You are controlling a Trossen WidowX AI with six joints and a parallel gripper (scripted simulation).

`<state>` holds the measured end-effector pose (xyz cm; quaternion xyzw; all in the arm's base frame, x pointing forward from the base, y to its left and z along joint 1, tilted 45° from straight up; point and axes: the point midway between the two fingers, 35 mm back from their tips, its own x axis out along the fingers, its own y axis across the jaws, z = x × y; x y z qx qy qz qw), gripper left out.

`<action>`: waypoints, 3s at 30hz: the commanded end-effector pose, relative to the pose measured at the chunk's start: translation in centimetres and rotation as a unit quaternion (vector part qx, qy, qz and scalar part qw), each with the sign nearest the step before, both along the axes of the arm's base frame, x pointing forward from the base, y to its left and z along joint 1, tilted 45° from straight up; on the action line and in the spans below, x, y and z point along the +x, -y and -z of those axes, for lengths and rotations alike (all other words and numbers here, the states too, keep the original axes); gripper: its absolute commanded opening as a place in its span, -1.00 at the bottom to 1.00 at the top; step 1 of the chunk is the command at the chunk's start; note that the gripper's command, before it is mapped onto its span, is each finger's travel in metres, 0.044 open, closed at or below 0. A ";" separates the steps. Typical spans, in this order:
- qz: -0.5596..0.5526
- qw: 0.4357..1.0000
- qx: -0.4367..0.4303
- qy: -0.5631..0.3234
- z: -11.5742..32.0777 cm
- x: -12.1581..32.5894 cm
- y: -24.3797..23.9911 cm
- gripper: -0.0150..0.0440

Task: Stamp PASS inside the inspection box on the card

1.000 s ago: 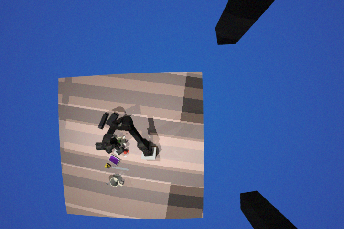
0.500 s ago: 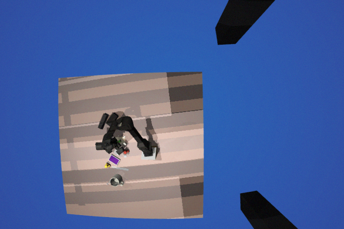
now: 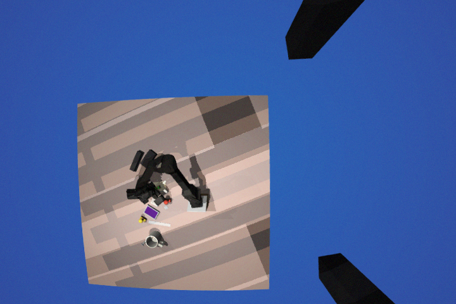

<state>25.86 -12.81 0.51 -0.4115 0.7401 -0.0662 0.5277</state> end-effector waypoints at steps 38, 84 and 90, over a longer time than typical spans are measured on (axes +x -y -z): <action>0.002 1.000 -0.001 0.000 -1.3 0.3 -1.2 -0.49; -0.001 1.000 0.015 0.003 0.8 1.3 -11.4 -0.49; -0.001 1.000 0.015 0.002 3.6 0.6 -14.4 -0.49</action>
